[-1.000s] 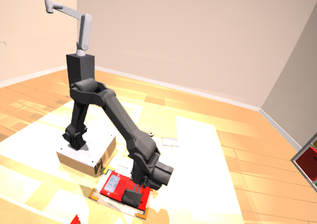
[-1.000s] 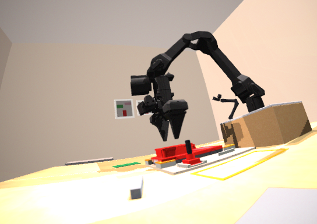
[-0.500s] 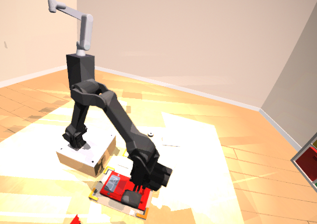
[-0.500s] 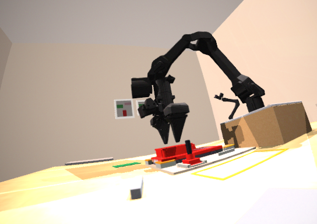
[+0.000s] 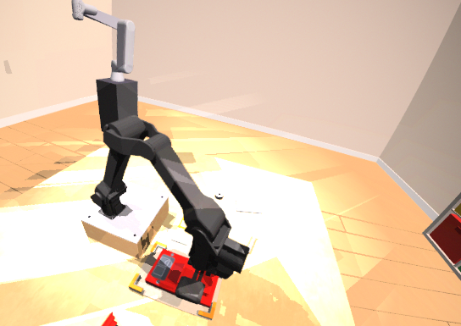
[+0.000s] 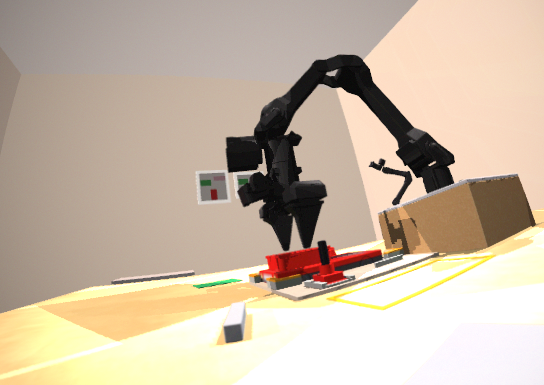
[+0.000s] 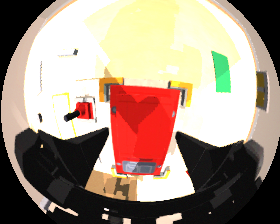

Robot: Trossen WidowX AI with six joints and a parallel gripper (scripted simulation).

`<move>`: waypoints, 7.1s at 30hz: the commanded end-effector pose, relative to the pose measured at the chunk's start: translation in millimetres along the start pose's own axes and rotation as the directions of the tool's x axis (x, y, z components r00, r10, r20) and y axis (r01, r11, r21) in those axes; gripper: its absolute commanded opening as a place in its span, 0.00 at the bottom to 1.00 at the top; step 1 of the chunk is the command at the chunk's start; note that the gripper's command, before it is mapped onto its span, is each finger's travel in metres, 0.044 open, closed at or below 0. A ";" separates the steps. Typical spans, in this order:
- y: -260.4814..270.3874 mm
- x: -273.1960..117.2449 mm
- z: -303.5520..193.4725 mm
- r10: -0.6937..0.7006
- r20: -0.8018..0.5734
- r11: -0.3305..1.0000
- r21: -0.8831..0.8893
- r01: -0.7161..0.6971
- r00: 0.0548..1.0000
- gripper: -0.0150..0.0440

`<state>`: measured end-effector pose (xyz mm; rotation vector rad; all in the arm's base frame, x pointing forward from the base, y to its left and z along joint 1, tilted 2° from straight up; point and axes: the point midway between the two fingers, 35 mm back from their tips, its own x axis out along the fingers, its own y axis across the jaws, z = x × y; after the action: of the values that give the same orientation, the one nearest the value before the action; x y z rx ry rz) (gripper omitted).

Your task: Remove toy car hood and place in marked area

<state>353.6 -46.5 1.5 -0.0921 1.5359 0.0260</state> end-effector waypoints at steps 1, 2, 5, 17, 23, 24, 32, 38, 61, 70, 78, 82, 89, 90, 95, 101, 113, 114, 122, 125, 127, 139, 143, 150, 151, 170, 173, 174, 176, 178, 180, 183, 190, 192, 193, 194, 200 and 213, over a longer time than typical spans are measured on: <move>-0.2 3.4 -1.4 -0.003 -0.006 1.000 0.000 0.003 1.000 1.00; -0.2 3.9 -1.3 -0.003 -0.006 1.000 0.000 0.003 1.000 1.00; -0.2 5.3 -1.3 -0.003 -0.006 1.000 0.000 0.003 1.000 1.00; -0.2 11.2 -1.4 -0.003 -0.006 1.000 0.000 0.003 1.000 1.00; -0.2 14.2 -1.5 -0.003 -0.006 1.000 0.000 0.003 1.000 1.00; -0.2 14.7 -1.5 -0.003 -0.006 1.000 0.000 0.003 1.000 1.00; -0.2 18.6 -1.6 -0.003 -0.006 1.000 0.000 0.003 1.000 1.00; -0.2 20.8 -1.7 -0.003 -0.006 1.000 0.000 0.003 1.000 1.00; 0.2 13.6 0.3 0.000 0.002 1.000 0.001 0.000 1.000 0.35; 0.2 7.6 0.5 0.000 0.001 1.000 0.001 0.000 1.000 0.25; 0.3 2.3 0.6 0.000 0.001 1.000 0.001 0.000 1.000 0.25; 0.3 -0.4 0.6 0.000 0.001 1.000 0.001 0.000 1.000 0.25; 0.3 -4.9 0.5 0.000 0.001 1.000 0.001 0.000 1.000 0.25; 0.3 -5.5 0.5 0.000 0.001 1.000 0.001 0.000 1.000 0.25; 0.4 -8.6 0.4 0.000 0.001 1.000 0.001 0.000 1.000 0.25; 0.3 -25.3 1.4 0.000 0.001 1.000 0.001 0.000 1.000 0.25; 5.6 -48.5 1.7 0.001 0.004 1.000 -0.007 -0.001 1.000 0.25; 8.6 -48.7 2.0 0.002 0.004 1.000 -0.009 -0.002 1.000 0.25; 40.3 -50.1 3.2 0.009 0.008 1.000 -0.028 -0.009 1.000 0.25; 52.3 -50.4 2.9 0.012 0.007 0.999 -0.030 -0.012 1.000 0.25; 60.2 -50.6 2.6 0.014 0.007 0.999 -0.032 -0.013 1.000 0.25; 105.8 -52.2 -3.2 0.018 0.004 1.000 -0.025 -0.018 1.000 0.25; 120.6 -52.7 -6.5 0.019 0.003 1.000 -0.021 -0.019 1.000 0.25; 145.8 -53.7 -13.6 0.020 0.002 1.000 -0.017 -0.020 1.000 0.25; 149.3 -53.8 -14.7 0.020 0.003 1.000 -0.017 -0.020 1.000 0.25; 212.6 -56.7 -43.9 0.022 -0.003 1.000 0.000 -0.022 1.000 0.25; 214.7 -56.7 -45.2 0.022 -0.003 1.000 0.001 -0.022 1.000 0.25; 214.7 -56.5 -45.2 0.022 -0.003 1.000 0.001 -0.022 1.000 0.25; 214.8 -55.7 -45.1 0.022 -0.003 1.000 0.001 -0.022 1.000 0.25; 214.9 -54.6 -45.0 0.022 -0.003 1.000 0.001 -0.022 1.000 0.25; 214.9 -53.3 -44.9 0.022 -0.003 1.000 0.001 -0.022 1.000 0.25; 215.1 -51.4 -44.7 0.022 -0.003 1.000 0.001 -0.022 1.000 0.25; 215.4 -46.9 -44.3 0.022 -0.003 1.000 0.001 -0.022 1.000 0.25; 215.4 -45.6 -44.2 0.022 -0.003 1.000 0.001 -0.022 1.000 0.25; 215.5 -45.0 -44.2 0.022 -0.003 1.000 0.001 -0.022 1.000 0.25; 215.5 -44.4 -44.1 0.022 -0.003 1.000 0.001 -0.022 1.000 0.25; 215.7 -40.5 -43.9 0.022 -0.003 1.000 0.001 -0.022 1.000 0.25; 216.1 -32.2 -43.6 0.022 -0.003 1.000 0.001 -0.022 1.000 0.25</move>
<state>294.2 167.5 27.3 -0.0748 1.5320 0.0458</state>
